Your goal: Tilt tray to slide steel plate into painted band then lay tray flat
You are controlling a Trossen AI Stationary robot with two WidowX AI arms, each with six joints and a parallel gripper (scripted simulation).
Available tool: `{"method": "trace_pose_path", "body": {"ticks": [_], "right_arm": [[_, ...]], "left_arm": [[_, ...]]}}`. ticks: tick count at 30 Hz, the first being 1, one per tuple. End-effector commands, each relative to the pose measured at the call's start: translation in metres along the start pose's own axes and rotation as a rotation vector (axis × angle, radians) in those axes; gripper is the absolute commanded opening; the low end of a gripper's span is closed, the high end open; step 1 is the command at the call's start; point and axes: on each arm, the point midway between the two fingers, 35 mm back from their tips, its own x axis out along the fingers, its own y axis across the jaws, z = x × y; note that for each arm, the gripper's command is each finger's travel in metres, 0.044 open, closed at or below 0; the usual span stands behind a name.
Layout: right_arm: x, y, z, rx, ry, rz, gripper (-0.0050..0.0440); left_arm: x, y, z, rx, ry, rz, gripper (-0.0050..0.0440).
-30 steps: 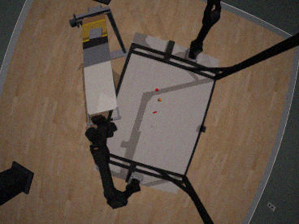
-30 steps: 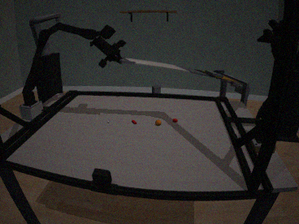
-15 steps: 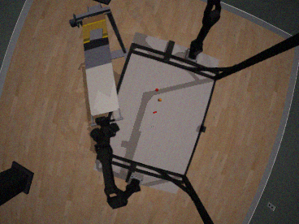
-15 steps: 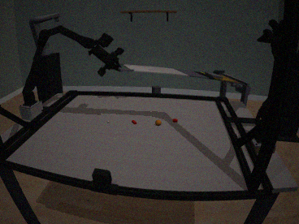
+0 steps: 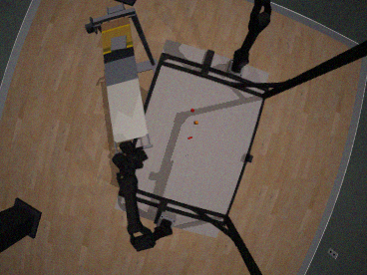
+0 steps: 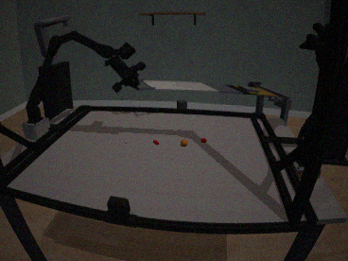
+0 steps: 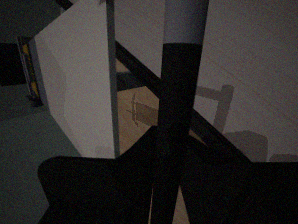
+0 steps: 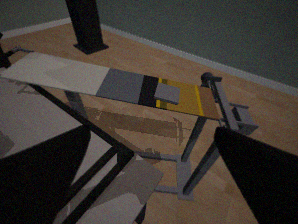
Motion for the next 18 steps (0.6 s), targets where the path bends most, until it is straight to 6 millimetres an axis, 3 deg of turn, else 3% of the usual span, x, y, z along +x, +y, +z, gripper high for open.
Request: {"method": "trace_pose_path", "body": {"ticks": [1,9,18], "right_arm": [[0.0,0.0,0.0,-0.001,-0.001,0.002,0.044],[0.0,0.0,0.0,-0.001,-0.001,0.002,0.044],[0.0,0.0,0.0,-0.001,-0.001,0.002,0.044]], "left_arm": [[-0.021,0.022,-0.001,0.001,0.005,0.047,0.0],[-0.036,0.038,-0.001,0.002,0.005,0.069,0.0],[-0.039,0.042,-0.001,0.002,0.005,0.089,0.0]]}}
